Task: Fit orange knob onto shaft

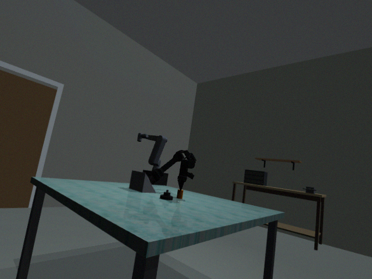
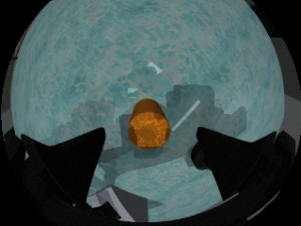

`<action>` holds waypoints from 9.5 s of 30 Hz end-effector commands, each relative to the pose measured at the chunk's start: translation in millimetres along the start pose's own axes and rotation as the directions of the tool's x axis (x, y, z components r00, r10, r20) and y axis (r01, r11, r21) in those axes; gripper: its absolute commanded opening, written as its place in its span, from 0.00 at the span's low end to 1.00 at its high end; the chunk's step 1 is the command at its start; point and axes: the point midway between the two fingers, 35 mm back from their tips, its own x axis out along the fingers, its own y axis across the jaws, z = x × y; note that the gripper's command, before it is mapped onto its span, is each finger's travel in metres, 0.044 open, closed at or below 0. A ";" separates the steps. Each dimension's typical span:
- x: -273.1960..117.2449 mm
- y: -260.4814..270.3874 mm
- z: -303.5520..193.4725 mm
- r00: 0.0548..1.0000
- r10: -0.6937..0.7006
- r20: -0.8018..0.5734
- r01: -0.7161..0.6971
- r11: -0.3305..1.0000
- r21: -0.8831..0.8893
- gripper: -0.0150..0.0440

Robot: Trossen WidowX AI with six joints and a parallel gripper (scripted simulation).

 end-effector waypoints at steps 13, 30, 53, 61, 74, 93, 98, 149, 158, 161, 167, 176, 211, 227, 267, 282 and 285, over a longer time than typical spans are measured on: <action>26.7 0.6 -0.3 1.000 0.004 0.001 -0.004 1.000 0.006 1.00; 53.1 3.1 -0.8 1.000 0.008 0.004 -0.008 1.000 0.005 1.00; 46.6 1.3 0.0 1.000 0.004 0.004 -0.004 1.000 0.008 0.26; 21.9 -3.6 2.0 1.000 -0.008 0.005 0.008 1.000 0.018 0.25; -19.4 -8.1 3.3 1.000 -0.019 0.009 0.019 0.999 0.035 0.25; -80.7 -8.7 2.4 1.000 -0.022 0.021 0.020 0.998 0.056 0.25; -84.9 -10.3 1.3 1.000 -0.021 0.022 0.020 0.998 0.057 0.25; -31.6 -123.6 -82.4 1.000 -0.001 -0.002 0.001 0.999 0.033 0.25; -31.6 -125.6 -84.6 1.000 -0.001 -0.002 0.001 0.962 0.274 0.25; -31.6 -126.3 -85.2 1.000 -0.001 -0.002 0.002 0.937 0.348 0.25; -31.7 -126.4 -84.9 1.000 -0.001 -0.002 0.002 0.874 0.486 0.25; -31.6 -124.9 -82.8 1.000 -0.001 -0.002 0.002 0.726 0.688 0.25; -31.7 -124.7 -81.4 1.000 -0.001 -0.002 0.002 -0.136 0.991 0.25; -31.6 -123.3 -82.7 1.000 -0.001 -0.002 0.001 -0.537 0.844 0.25; -1.2 -123.4 -81.8 1.000 0.000 -0.001 0.001 -0.612 0.791 0.25; 12.0 -123.3 -82.3 1.000 0.000 -0.001 0.001 -0.610 0.792 0.25; 10.0 -123.5 -81.8 1.000 -0.001 -0.004 0.003 -0.605 0.796 0.25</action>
